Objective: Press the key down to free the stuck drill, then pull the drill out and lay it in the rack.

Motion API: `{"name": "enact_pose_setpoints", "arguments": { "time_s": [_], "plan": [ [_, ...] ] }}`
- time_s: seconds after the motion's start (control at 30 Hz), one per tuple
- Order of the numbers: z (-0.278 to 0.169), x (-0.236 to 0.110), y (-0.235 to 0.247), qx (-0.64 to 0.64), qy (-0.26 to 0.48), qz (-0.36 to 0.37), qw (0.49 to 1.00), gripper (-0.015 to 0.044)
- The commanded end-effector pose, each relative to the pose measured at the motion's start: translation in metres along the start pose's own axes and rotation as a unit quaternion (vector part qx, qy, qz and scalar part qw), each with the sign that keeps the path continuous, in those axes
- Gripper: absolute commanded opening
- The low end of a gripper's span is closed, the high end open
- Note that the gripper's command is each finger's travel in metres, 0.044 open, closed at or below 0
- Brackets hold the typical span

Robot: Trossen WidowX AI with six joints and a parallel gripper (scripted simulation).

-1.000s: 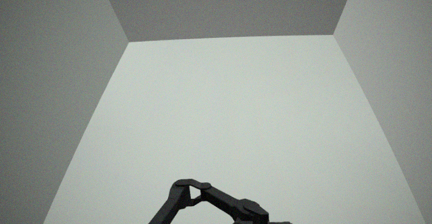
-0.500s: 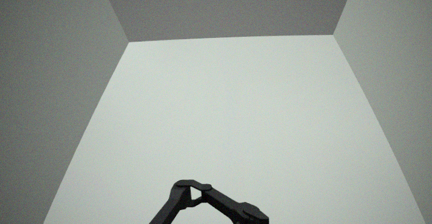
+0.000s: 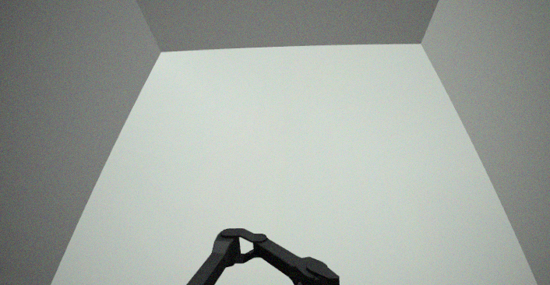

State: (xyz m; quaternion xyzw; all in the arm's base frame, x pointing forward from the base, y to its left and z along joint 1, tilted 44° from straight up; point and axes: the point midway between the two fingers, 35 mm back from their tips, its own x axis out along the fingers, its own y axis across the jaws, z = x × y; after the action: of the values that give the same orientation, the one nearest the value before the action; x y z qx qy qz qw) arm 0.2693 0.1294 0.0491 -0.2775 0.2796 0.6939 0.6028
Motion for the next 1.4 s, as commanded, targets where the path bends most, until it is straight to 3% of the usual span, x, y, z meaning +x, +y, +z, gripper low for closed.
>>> {"name": "enact_pose_setpoints", "arguments": {
  "time_s": [0.0,1.23,1.37],
  "plan": [
    [0.001,0.000,0.000,-0.001,-0.001,-0.001,1.000,0.0000],
    [0.048,-0.004,-0.001,0.000,-0.004,0.000,1.000,0.0000],
    [0.041,-0.003,0.000,0.001,-0.002,0.002,1.000,0.0105]
  ]
}}
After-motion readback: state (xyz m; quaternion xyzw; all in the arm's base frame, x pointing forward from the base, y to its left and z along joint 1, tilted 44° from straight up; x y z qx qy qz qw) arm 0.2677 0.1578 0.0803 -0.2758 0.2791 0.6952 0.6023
